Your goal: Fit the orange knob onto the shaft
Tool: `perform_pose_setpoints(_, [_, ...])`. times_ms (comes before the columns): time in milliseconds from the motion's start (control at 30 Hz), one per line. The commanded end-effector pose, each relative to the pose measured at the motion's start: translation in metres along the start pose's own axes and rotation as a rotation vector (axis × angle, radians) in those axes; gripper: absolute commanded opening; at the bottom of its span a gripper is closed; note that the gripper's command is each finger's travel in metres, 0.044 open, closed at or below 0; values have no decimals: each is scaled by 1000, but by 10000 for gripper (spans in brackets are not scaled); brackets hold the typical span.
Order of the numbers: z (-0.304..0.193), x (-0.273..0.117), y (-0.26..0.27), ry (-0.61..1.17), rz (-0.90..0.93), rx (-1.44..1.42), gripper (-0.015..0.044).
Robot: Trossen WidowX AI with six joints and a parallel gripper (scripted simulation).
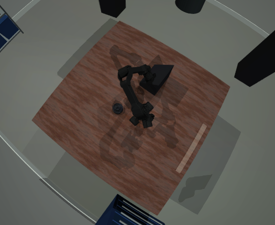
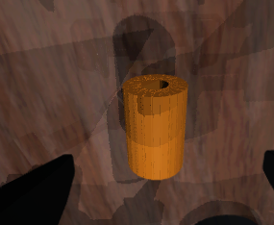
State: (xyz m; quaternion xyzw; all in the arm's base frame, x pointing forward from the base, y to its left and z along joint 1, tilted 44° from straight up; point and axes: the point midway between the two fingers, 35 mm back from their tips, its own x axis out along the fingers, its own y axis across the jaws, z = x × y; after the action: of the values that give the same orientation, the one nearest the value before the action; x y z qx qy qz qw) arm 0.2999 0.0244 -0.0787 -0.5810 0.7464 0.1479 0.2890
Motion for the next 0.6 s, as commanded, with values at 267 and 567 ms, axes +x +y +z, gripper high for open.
perform_pose_setpoints(267, [2,22,1,10,5,-7,440])
perform_pose_setpoints(567, [5,36,1,11,5,-7,440])
